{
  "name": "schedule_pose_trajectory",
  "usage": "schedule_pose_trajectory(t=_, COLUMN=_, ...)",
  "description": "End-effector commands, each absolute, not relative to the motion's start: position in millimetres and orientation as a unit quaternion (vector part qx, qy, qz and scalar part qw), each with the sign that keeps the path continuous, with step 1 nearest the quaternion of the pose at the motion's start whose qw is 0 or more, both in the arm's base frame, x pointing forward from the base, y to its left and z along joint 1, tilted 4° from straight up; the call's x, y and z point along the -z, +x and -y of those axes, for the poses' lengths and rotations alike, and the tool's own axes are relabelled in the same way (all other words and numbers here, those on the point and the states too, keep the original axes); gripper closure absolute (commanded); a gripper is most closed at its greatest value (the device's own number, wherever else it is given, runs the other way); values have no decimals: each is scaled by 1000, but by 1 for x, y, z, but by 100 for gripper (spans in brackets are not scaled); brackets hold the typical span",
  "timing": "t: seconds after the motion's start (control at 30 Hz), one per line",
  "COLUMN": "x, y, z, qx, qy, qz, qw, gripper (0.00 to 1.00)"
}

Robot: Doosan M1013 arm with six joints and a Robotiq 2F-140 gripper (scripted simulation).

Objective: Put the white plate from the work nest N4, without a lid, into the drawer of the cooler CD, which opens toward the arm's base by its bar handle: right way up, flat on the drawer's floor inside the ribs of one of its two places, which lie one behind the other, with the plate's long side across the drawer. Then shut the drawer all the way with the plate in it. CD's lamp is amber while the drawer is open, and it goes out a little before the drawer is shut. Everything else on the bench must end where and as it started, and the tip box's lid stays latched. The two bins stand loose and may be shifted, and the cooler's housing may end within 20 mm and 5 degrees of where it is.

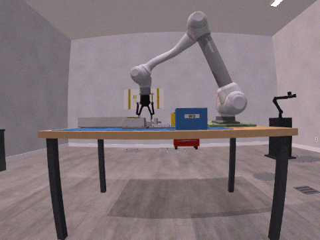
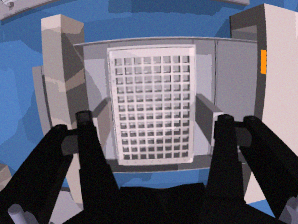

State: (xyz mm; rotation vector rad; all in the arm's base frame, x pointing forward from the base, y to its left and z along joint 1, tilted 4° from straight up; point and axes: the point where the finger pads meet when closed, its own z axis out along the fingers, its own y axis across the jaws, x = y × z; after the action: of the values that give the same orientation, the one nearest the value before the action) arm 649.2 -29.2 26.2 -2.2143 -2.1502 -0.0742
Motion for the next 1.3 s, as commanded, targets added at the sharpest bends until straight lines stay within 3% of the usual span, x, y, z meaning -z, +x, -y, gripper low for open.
schedule_pose_trajectory(t=0.0, x=-26, y=649, z=29, qx=24, qy=-717, qz=696, qw=27, gripper=100)
schedule_pose_trajectory(t=1.27, x=-21, y=649, z=29, qx=24, qy=-717, qz=696, qw=27, gripper=100)
